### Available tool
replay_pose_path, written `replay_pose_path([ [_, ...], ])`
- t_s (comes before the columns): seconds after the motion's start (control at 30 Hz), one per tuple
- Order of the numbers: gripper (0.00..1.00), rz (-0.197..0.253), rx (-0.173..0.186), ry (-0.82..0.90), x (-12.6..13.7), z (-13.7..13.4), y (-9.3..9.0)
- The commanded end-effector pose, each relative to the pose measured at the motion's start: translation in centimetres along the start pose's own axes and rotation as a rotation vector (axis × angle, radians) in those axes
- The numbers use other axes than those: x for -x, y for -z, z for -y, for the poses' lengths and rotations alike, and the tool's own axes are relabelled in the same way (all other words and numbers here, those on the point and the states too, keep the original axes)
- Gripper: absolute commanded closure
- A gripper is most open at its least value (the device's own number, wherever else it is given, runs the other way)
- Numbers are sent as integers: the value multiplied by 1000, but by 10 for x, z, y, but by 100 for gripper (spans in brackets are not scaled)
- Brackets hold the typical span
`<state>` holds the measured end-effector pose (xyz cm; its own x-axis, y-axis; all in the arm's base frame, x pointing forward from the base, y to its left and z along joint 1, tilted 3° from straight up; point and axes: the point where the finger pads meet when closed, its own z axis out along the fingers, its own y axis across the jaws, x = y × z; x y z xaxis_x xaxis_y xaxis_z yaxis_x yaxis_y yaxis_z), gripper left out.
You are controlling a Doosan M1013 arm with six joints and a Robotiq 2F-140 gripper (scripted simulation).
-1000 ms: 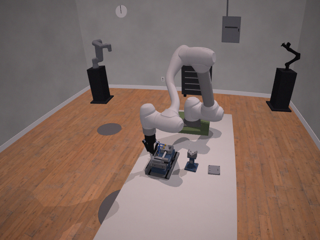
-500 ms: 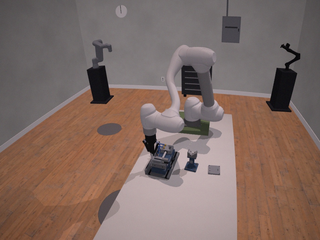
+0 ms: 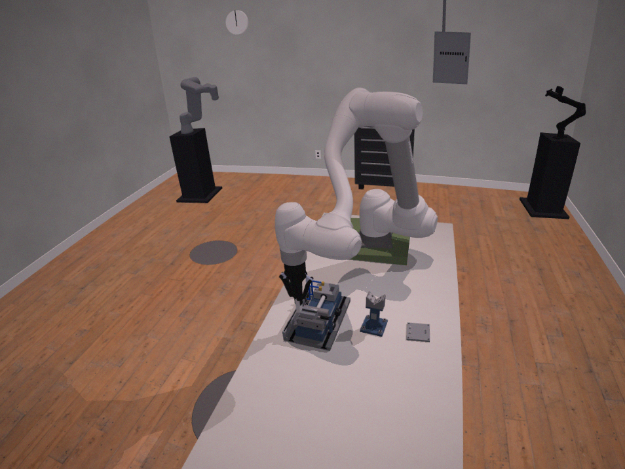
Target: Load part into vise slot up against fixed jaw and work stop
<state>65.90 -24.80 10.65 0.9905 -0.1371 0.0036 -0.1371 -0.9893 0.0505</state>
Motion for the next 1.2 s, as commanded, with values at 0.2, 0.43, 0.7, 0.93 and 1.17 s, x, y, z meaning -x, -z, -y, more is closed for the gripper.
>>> replay_pose_path([
  [0.2, 100, 0, 0, 0, 0, 3, 0],
  [0.43, 100, 0, 0, 0, 0, 4, 0],
  [0.7, 100, 0, 0, 0, 0, 7, 0],
  [0.93, 100, 0, 0, 0, 0, 9, 0],
  [1.17, 100, 0, 0, 0, 0, 10, 0],
])
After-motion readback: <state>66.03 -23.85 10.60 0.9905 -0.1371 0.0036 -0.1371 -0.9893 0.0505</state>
